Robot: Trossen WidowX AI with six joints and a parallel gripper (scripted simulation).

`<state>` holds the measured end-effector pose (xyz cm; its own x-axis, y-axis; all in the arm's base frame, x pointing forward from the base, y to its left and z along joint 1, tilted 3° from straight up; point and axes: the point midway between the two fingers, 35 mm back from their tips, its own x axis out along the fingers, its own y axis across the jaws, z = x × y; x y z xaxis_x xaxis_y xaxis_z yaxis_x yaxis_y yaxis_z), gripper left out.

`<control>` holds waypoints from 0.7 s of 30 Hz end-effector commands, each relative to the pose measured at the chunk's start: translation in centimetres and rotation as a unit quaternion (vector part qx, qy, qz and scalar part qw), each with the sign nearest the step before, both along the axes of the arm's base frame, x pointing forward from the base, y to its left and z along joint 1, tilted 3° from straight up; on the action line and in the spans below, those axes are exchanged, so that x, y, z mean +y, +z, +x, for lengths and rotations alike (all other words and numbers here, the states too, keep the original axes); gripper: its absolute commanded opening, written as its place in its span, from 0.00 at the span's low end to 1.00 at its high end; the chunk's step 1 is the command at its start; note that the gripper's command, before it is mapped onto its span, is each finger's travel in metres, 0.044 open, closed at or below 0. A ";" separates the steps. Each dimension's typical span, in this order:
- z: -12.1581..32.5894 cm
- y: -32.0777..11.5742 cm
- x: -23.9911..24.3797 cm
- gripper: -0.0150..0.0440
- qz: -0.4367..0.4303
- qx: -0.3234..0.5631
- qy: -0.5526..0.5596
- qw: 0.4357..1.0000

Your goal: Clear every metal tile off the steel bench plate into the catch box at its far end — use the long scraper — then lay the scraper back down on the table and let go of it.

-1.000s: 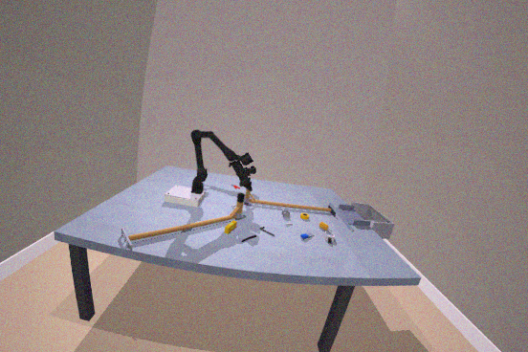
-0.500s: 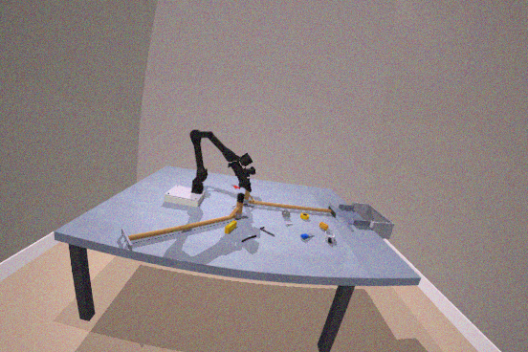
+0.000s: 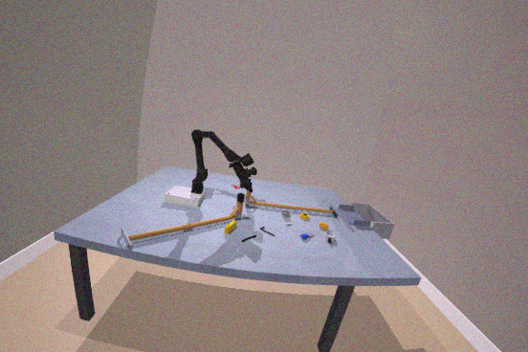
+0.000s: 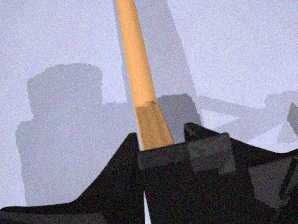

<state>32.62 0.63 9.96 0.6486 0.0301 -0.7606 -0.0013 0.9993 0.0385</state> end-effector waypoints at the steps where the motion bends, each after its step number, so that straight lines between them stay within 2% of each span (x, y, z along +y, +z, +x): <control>1: 1.1 0.7 -0.2 0.25 -0.001 -0.009 0.000 1.000; 21: 4.3 0.8 -0.3 0.25 -0.001 -0.010 -0.003 1.000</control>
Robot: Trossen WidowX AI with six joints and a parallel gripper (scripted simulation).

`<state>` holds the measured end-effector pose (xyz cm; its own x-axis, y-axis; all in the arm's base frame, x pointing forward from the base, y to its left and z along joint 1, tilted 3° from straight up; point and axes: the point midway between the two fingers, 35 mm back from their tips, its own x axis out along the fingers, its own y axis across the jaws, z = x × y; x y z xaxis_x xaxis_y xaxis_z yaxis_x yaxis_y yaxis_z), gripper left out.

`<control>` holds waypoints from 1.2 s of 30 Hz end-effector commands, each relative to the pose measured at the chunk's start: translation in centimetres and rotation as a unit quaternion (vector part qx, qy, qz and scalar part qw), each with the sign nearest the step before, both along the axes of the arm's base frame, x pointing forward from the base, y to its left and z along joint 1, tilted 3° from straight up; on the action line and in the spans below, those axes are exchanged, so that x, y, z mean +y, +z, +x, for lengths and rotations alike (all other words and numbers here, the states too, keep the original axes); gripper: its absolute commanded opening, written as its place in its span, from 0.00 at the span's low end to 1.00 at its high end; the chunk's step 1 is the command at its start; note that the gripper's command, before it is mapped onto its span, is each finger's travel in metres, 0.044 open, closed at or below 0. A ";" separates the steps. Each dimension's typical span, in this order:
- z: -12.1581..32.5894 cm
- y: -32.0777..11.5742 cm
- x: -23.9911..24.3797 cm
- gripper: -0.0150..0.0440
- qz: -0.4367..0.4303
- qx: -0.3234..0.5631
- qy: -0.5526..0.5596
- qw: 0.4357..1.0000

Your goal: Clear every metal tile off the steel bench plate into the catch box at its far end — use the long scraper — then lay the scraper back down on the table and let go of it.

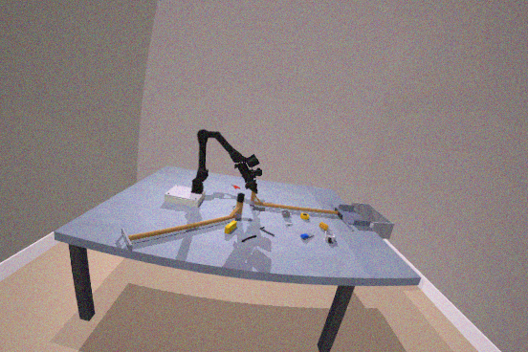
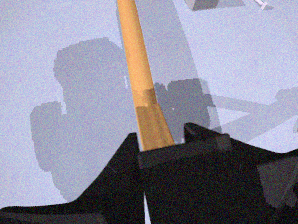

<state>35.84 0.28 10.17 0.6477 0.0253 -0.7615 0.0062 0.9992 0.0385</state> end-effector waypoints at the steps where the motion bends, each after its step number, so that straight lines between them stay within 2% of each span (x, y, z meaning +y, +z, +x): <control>1: 1.2 0.6 0.0 0.25 -0.001 -0.010 0.000 1.000; 36: 6.4 1.0 0.2 0.25 0.000 -0.012 -0.001 1.000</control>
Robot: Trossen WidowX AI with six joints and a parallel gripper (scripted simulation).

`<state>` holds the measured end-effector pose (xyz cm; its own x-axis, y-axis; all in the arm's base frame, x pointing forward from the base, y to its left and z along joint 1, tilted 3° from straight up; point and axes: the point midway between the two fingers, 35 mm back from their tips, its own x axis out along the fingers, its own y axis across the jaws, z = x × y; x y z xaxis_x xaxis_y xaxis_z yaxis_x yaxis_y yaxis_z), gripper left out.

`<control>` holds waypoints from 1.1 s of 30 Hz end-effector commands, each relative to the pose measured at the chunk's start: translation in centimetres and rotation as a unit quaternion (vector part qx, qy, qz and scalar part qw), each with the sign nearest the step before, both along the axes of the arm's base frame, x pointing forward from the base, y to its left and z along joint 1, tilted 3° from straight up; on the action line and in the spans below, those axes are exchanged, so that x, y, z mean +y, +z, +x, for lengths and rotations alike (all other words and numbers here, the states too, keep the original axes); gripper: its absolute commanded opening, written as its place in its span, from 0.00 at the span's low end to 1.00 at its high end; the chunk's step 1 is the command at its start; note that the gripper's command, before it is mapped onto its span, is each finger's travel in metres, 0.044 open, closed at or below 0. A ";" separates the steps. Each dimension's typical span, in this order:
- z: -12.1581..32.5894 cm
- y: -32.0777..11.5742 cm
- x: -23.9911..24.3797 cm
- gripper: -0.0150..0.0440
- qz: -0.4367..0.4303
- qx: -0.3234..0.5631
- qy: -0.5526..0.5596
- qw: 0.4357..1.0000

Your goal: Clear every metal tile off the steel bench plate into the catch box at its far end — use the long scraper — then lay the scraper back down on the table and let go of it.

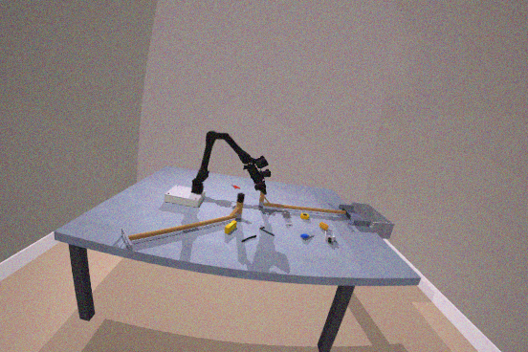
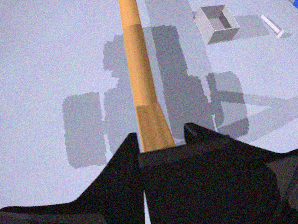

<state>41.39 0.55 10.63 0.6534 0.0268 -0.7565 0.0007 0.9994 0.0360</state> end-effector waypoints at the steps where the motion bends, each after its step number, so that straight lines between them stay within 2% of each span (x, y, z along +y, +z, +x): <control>1: 0.9 0.5 0.0 0.25 0.001 -0.009 -0.003 1.000; 33: 6.0 1.4 0.0 0.25 0.001 -0.011 -0.003 1.000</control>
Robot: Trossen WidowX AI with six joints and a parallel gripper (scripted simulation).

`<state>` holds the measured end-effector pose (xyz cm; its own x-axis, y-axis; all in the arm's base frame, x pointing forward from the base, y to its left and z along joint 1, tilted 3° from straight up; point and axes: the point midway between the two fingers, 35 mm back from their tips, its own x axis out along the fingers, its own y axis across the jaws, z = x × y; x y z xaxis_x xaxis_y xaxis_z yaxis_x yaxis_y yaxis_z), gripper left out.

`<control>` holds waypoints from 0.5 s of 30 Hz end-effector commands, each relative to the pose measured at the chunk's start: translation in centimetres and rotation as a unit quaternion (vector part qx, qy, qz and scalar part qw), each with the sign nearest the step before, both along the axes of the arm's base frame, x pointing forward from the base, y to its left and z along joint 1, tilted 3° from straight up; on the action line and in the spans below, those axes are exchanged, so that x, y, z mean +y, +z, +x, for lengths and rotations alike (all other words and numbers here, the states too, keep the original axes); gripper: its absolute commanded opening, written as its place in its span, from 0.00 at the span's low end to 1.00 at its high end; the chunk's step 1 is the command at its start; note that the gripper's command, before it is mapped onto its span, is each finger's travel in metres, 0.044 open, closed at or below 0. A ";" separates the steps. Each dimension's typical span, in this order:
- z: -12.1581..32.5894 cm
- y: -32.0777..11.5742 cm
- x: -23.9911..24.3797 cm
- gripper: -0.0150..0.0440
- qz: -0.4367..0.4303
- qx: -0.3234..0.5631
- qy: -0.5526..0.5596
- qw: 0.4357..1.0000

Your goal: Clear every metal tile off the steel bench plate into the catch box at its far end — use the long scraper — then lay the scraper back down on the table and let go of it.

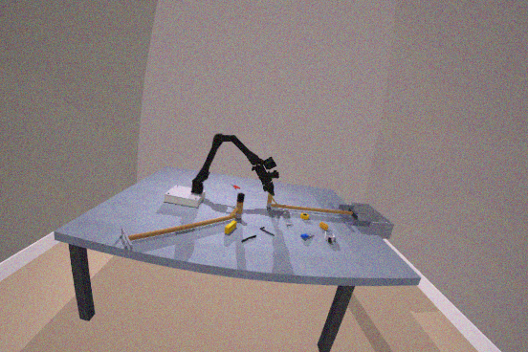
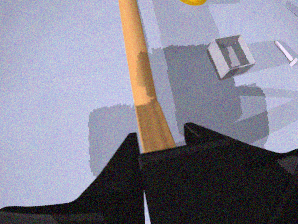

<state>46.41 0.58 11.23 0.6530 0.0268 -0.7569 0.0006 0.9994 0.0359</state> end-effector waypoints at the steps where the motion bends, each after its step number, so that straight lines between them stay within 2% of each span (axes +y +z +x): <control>1: 1.1 0.8 -0.1 0.25 0.001 -0.011 -0.003 1.000; 15: 3.3 1.0 0.0 0.25 0.001 -0.012 -0.003 1.000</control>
<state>48.73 0.59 11.45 0.6550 0.0267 -0.7552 0.0007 0.9994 0.0359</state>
